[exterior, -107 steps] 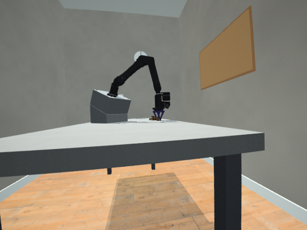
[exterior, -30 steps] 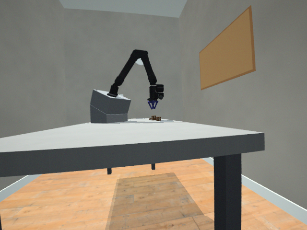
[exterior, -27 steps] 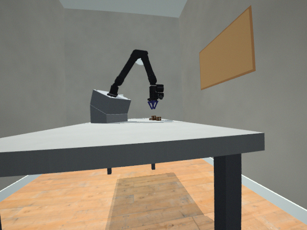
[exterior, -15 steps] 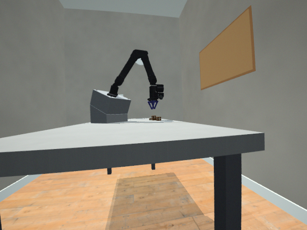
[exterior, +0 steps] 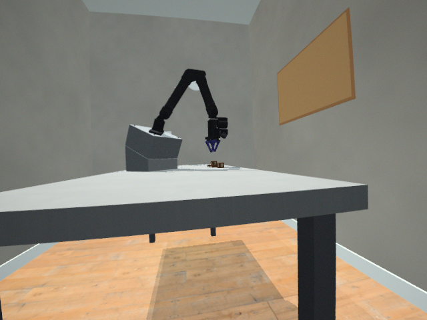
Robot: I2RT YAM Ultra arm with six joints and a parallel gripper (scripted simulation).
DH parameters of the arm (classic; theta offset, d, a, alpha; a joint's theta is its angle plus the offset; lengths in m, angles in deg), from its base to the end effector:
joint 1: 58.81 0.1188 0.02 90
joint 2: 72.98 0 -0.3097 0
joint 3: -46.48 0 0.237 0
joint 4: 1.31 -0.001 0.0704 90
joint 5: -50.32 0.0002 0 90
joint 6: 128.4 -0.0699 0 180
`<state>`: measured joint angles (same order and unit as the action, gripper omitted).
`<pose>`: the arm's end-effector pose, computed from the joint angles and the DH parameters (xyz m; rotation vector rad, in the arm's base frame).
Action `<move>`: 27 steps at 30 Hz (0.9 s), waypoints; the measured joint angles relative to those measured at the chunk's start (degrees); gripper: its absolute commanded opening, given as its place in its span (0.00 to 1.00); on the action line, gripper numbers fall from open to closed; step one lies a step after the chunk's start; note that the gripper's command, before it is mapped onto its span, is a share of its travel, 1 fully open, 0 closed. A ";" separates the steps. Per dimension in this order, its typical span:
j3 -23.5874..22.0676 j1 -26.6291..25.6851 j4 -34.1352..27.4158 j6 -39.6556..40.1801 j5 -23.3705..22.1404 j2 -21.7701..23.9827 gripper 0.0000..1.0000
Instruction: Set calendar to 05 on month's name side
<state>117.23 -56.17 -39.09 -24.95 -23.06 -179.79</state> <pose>0.3397 -0.0033 0.1438 -0.3409 2.8348 -0.4533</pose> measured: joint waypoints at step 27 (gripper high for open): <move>0.02 -1.22 4.09 0.79 -0.02 -4.70 0.47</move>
<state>117.26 -57.40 -35.00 -24.16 -23.08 -184.49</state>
